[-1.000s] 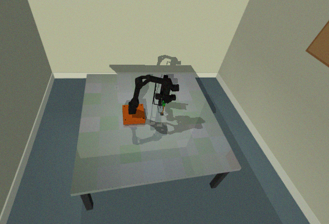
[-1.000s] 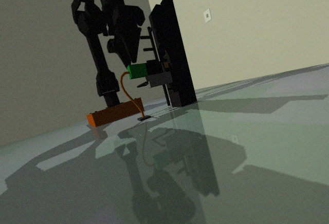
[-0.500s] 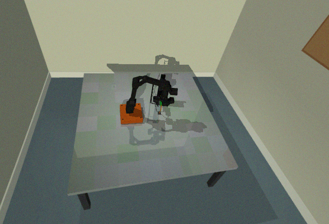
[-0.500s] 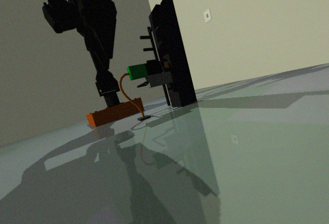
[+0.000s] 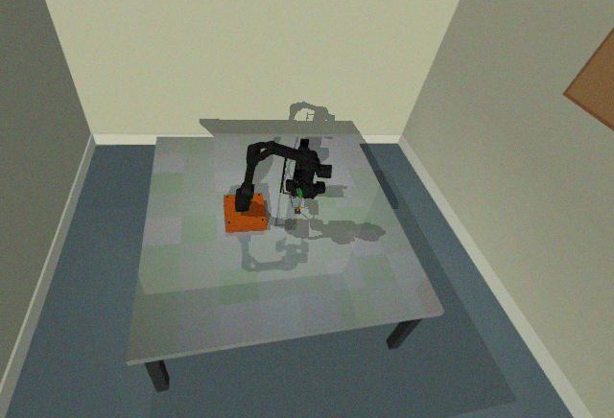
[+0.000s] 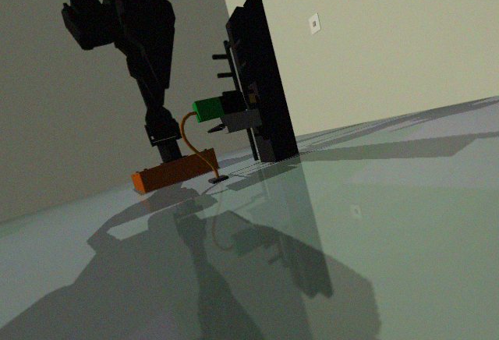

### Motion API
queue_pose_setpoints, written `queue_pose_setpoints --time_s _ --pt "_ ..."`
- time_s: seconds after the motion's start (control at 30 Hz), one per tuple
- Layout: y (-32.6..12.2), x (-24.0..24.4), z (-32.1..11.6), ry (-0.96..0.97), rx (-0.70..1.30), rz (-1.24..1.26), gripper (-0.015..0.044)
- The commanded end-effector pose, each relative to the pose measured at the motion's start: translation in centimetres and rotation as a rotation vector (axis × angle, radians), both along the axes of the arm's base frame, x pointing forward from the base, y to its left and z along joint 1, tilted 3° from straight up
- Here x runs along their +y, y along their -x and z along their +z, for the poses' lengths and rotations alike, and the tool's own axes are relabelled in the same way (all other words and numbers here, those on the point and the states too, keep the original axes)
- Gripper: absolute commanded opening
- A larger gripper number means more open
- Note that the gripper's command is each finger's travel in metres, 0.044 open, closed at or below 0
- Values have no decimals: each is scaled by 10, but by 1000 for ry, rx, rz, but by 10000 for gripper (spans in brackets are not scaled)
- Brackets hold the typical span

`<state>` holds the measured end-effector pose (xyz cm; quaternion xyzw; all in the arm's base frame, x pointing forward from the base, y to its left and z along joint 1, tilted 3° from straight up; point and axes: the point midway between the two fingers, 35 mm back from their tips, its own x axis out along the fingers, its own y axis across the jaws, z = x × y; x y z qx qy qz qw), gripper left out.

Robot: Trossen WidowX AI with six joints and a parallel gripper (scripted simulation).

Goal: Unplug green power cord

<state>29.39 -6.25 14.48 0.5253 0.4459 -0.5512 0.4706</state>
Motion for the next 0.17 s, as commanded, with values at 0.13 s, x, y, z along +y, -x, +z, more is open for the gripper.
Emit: queue_pose_setpoints --time_s 0.13 --pt "1 -1 0 3 4 4 440"
